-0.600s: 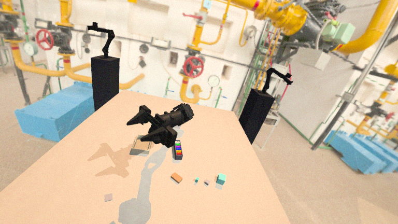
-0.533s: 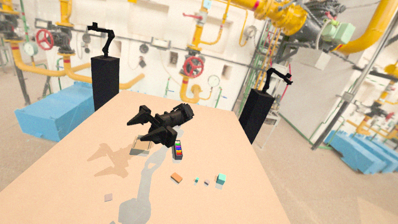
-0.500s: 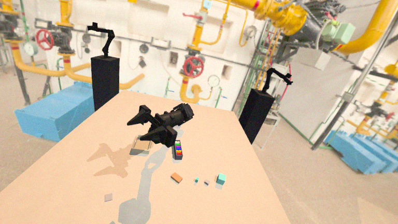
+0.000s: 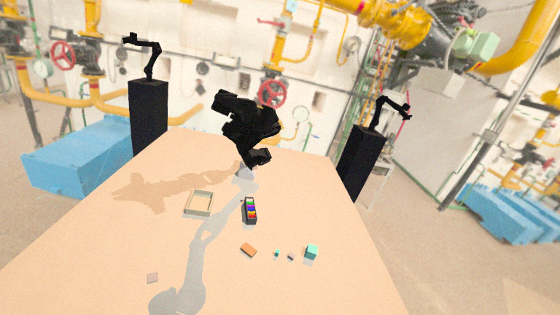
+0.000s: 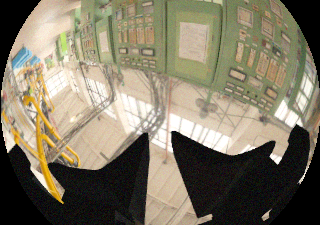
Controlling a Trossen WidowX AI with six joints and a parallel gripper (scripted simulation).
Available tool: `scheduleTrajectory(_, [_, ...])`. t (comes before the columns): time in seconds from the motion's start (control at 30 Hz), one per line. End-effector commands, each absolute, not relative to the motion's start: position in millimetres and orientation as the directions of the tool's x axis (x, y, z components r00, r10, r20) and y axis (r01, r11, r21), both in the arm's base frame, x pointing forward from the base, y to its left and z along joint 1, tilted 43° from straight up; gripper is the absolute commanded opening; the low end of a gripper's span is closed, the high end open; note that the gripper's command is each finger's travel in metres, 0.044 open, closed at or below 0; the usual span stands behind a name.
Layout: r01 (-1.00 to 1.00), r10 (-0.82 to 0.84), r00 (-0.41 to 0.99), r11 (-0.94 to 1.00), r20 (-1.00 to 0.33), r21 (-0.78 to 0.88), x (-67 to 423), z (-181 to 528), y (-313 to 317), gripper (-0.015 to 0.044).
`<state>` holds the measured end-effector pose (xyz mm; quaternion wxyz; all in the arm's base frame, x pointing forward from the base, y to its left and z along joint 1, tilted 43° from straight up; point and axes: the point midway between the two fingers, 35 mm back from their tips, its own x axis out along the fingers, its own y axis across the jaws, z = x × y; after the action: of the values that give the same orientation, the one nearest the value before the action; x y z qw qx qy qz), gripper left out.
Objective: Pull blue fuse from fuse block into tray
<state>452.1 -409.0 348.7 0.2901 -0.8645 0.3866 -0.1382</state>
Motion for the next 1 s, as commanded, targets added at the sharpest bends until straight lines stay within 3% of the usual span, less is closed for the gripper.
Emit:
scheduleTrajectory(0.0, [-0.559, -0.79, 0.595, -0.538, 0.147, -0.631, 403.1, 402.5, -427.6, 0.0073])
scheduleTrajectory(0.4, [-0.556, -0.796, 0.426, -0.606, 0.431, -0.57, 302.2, 511.6, -426.4, 0.0073])
scheduleTrajectory(0.97, [-0.594, -0.602, 0.11, -0.678, 0.791, -0.434, 146.9, 641.7, -343.2, 0.0073])
